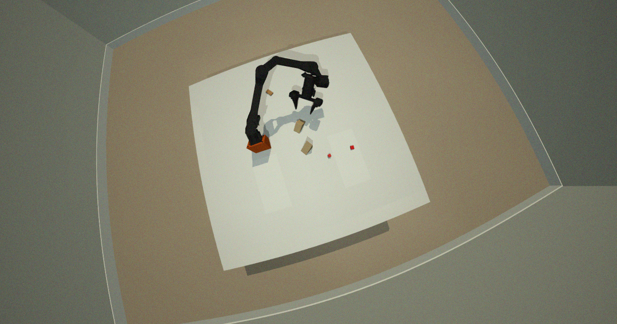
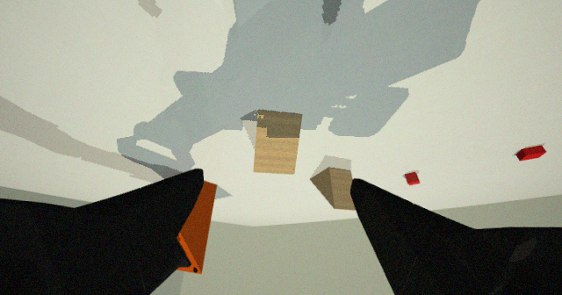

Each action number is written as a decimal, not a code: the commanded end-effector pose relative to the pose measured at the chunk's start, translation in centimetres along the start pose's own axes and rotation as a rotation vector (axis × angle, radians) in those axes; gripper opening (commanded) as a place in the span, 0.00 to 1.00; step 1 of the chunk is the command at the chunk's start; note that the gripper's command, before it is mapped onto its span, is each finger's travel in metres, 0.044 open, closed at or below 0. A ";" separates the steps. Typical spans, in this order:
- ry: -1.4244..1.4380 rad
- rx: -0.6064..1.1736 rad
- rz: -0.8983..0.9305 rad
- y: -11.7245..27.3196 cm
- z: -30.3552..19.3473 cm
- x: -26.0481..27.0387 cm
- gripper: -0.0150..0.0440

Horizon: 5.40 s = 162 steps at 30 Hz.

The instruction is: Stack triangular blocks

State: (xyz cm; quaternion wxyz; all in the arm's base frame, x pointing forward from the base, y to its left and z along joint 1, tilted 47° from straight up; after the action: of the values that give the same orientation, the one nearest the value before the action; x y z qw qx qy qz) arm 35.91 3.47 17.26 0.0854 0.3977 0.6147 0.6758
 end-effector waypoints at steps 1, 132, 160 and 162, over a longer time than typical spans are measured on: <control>-0.009 0.017 0.030 -2.5 0.1 -0.3 1.00; -0.298 -0.677 0.166 -9.1 -25.9 -9.0 0.25; -0.283 -0.690 0.183 -14.8 -29.2 -11.5 0.25; -0.283 -0.690 0.183 -15.2 -28.4 -11.5 0.25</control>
State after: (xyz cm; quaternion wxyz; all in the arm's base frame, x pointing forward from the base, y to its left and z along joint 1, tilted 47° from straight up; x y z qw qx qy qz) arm 19.24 -22.71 1.31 0.2364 0.4866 0.2993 0.7859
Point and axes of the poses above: the point midway between the two fingers, 35 mm back from their tips, its own y axis back along the fingers, its own x axis across the jaws, z = x × y, the point moved 10 cm from there along y, back along the fingers, and after that the axes turned 5 degrees about -y, right-handed, at the moved point
